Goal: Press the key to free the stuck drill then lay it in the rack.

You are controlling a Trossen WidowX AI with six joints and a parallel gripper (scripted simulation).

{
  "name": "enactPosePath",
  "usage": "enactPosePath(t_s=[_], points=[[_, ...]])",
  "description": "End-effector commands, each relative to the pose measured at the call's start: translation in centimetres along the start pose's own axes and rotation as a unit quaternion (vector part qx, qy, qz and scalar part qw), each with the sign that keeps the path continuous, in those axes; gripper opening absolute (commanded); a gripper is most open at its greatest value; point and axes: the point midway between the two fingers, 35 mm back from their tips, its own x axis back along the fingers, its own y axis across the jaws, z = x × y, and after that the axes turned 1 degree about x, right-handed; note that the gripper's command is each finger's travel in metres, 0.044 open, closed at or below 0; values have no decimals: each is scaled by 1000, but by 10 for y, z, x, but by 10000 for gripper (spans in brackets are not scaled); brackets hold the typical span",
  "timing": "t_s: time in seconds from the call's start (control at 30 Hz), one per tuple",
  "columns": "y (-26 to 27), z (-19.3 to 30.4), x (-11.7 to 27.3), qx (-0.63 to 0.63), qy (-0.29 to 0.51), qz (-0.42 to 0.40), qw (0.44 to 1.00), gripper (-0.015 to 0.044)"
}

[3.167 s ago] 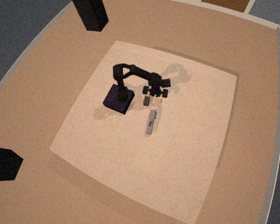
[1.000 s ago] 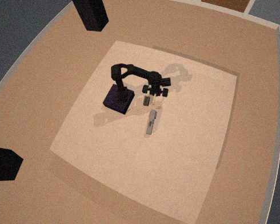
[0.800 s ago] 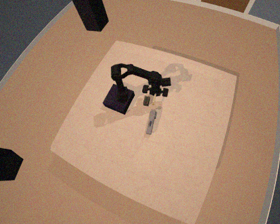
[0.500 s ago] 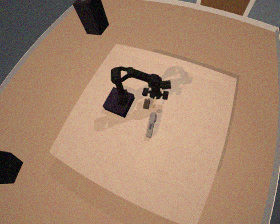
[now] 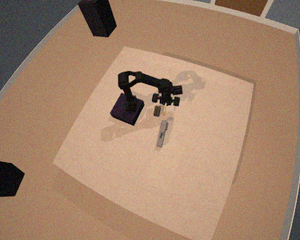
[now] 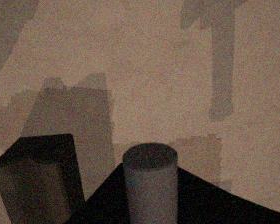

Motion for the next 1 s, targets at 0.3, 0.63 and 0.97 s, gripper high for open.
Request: enactPosePath(t_s=[0.3, 0.63, 0.97], points=[[24, -5, -5, -1, 1, 3, 1000, 0], [43, -9, -8, -1, 0, 2, 1000, 0], [61, -12, -9, -1, 0, 1, 1000, 0]])
